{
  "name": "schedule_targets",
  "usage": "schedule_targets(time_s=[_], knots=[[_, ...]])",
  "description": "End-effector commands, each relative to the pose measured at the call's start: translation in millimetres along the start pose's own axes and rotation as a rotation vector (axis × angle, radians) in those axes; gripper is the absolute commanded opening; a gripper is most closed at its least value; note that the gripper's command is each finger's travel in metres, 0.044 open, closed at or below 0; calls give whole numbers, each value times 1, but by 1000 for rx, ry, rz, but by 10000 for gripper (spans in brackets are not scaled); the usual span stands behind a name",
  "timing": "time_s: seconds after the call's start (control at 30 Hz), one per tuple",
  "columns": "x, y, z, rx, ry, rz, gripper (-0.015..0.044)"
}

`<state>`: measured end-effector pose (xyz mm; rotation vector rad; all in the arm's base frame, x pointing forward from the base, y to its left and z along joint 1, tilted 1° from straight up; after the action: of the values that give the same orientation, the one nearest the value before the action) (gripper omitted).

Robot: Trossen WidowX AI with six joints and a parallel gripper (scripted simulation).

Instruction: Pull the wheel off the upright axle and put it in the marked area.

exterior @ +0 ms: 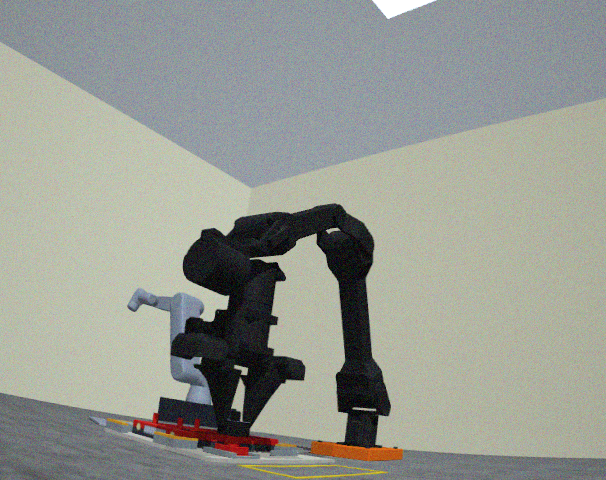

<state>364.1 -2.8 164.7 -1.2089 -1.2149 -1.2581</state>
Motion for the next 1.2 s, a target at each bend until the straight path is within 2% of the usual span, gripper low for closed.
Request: schedule_targets(time_s=[0.0, 1.17], knots=[[2, 0, 0, 0, 0, 0, 0], [14, 0, 0, -1, 1, 0, 0]])
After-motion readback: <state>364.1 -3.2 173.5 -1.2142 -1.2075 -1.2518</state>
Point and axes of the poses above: the point midway between the two fingers, 35 mm back from their tips, its own x axis back along the fingers, its own y axis across the jaws, z = x × y, the point moved 10 cm from there along x, back along the fingers, and after that the axes turned 5 degrees about x, right-handed, at the moved point
